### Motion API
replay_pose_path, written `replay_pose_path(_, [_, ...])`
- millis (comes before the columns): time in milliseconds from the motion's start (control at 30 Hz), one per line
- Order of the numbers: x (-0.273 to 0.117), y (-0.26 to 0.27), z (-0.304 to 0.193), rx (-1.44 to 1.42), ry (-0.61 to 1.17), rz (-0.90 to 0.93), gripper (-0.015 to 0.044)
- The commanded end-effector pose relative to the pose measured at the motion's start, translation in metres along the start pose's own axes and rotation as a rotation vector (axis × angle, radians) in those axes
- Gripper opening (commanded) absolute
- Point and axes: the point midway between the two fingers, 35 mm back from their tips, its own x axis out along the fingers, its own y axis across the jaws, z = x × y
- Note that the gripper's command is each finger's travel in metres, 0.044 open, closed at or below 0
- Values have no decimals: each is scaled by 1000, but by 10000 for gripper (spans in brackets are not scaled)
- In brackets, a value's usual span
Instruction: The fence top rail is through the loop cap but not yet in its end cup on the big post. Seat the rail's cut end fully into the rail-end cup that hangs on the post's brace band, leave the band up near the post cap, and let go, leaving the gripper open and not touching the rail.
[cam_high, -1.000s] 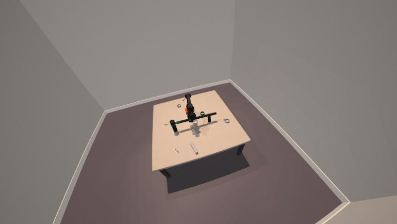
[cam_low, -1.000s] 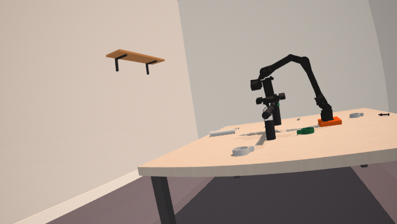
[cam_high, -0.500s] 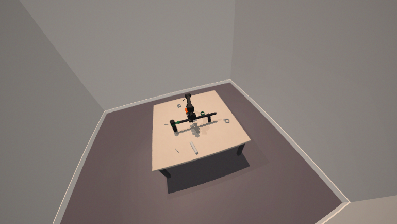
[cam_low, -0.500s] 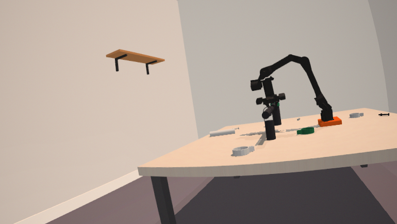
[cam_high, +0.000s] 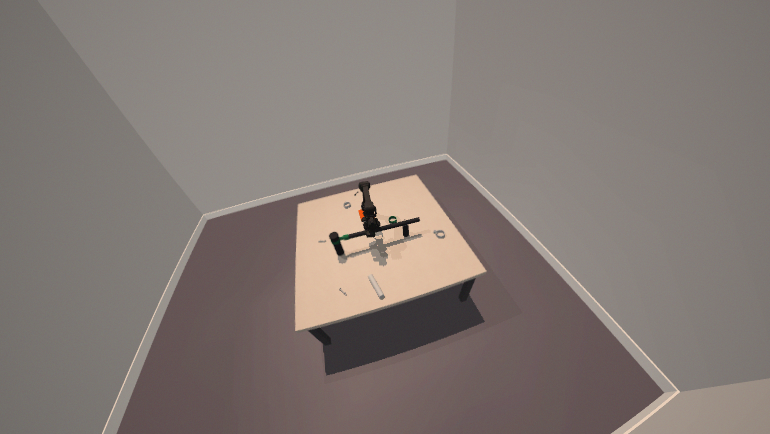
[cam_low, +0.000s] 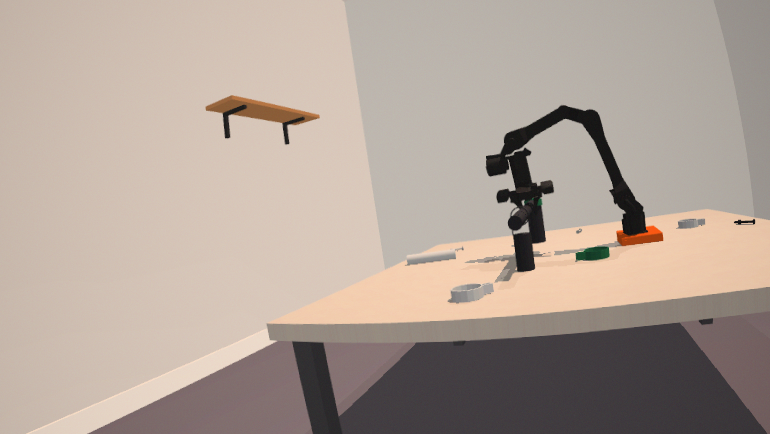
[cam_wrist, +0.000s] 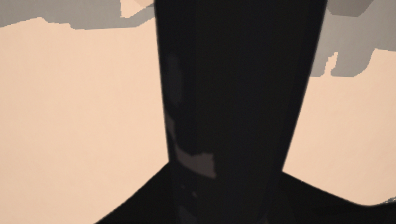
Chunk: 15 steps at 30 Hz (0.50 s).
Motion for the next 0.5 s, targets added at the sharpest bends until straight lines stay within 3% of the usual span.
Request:
replay_pose_path(0, [0, 0, -2, 0, 1, -1, 0])
replay_pose_path(467, [1, 0, -8, 0, 2, -1, 0])
